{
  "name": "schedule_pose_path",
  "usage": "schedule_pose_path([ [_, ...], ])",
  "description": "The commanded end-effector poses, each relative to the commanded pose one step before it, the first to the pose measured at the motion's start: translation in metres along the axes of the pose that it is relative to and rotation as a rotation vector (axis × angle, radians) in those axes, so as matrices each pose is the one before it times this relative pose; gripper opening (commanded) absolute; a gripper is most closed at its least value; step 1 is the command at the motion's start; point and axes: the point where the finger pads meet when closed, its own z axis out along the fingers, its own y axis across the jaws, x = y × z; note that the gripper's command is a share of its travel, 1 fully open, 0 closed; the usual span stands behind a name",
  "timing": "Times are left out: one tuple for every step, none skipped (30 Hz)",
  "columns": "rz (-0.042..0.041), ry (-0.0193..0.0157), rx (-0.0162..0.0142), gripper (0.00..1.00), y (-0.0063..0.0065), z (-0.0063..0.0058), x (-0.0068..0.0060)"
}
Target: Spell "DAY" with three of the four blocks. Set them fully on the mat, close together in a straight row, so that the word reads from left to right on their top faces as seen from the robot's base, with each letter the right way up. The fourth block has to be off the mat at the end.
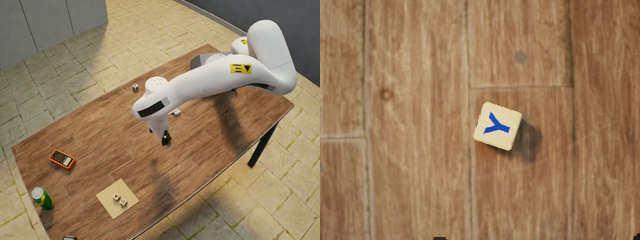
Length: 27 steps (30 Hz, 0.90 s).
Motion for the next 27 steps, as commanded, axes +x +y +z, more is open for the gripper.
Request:
schedule_pose_path([
  [0.13830, -0.00214, 0.01018, 1.00, -0.00701, -0.00076, 0.02724],
  [0.02545, 0.00003, 0.00146, 1.00, -0.00191, 0.00011, 0.00498],
  [0.02618, 0.00002, 0.00154, 1.00, -0.00208, 0.00012, 0.00510],
  [0.02637, 0.00000, 0.00159, 1.00, -0.00220, 0.00013, 0.00512],
  [0.02606, -0.00001, 0.00161, 1.00, -0.00229, 0.00013, 0.00503],
  [0.02581, -0.00002, 0.00163, 1.00, -0.00238, 0.00013, 0.00496],
  [0.01847, -0.00002, 0.00119, 1.00, -0.00178, 0.00010, 0.00352],
  [0.01591, -0.00003, 0.00104, 1.00, -0.00158, 0.00009, 0.00302],
  [0.00631, -0.00001, 0.00042, 1.00, -0.00065, 0.00003, 0.00119],
  [0.00096, 0.00000, 0.00006, 1.00, -0.00010, 0.00001, 0.00018],
  [0.00000, 0.00000, 0.00000, 0.64, 0.00000, 0.00000, 0.00000],
  [0.00000, 0.00000, 0.00000, 0.64, 0.00000, 0.00000, 0.00000],
  [0.00000, 0.00000, 0.00000, 0.64, 0.00000, 0.00000, 0.00000],
  [0.00000, 0.00000, 0.00000, 0.64, 0.00000, 0.00000, 0.00000],
  [0.00000, 0.00000, 0.00000, 0.64, 0.00000, 0.00000, 0.00000],
  [0.00000, 0.00000, 0.00000, 0.64, 0.00000, 0.00000, 0.00000],
  [0.00000, 0.00000, 0.00000, 0.64, 0.00000, 0.00000, 0.00000],
  [0.00000, 0.00000, 0.00000, 0.64, 0.00000, 0.00000, 0.00000],
  [0.00000, 0.00000, 0.00000, 0.64, 0.00000, 0.00000, 0.00000],
  [0.00000, 0.00000, 0.00000, 0.64, 0.00000, 0.00000, 0.00000],
  [0.00000, 0.00000, 0.00000, 0.64, 0.00000, 0.00000, 0.00000],
  [0.00000, 0.00000, 0.00000, 0.64, 0.00000, 0.00000, 0.00000],
  [0.00000, 0.00000, 0.00000, 0.64, 0.00000, 0.00000, 0.00000],
  [0.00000, 0.00000, 0.00000, 0.64, 0.00000, 0.00000, 0.00000],
  [0.00000, 0.00000, 0.00000, 0.64, 0.00000, 0.00000, 0.00000],
  [0.00000, 0.00000, 0.00000, 0.64, 0.00000, 0.00000, 0.00000],
  [0.00000, 0.00000, 0.00000, 0.64, 0.00000, 0.00000, 0.00000],
])
